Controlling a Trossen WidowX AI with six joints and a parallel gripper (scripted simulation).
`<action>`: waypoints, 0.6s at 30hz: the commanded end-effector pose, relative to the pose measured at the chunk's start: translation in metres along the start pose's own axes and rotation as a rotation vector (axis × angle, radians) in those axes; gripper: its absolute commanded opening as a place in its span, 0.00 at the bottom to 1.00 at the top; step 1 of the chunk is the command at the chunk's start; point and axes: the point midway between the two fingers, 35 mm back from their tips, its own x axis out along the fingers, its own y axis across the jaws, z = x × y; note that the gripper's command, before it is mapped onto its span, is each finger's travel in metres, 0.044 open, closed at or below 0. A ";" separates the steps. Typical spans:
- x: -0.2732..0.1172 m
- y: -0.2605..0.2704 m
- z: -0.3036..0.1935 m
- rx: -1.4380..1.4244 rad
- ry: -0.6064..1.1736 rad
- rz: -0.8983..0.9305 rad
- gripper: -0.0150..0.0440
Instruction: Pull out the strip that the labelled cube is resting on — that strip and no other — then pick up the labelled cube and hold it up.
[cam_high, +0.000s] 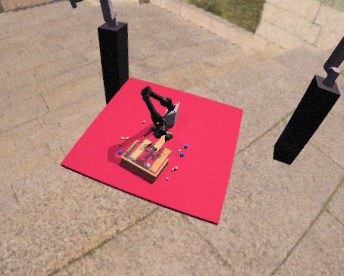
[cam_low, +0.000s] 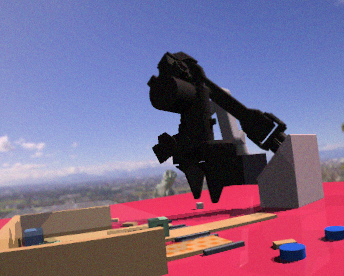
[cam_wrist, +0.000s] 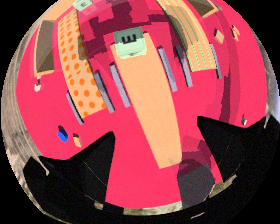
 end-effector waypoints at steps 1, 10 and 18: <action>-0.002 0.002 0.016 -0.003 -0.006 -0.004 1.00; -0.006 0.005 0.043 -0.002 -0.007 -0.003 1.00; -0.009 0.008 0.067 -0.001 -0.009 -0.003 1.00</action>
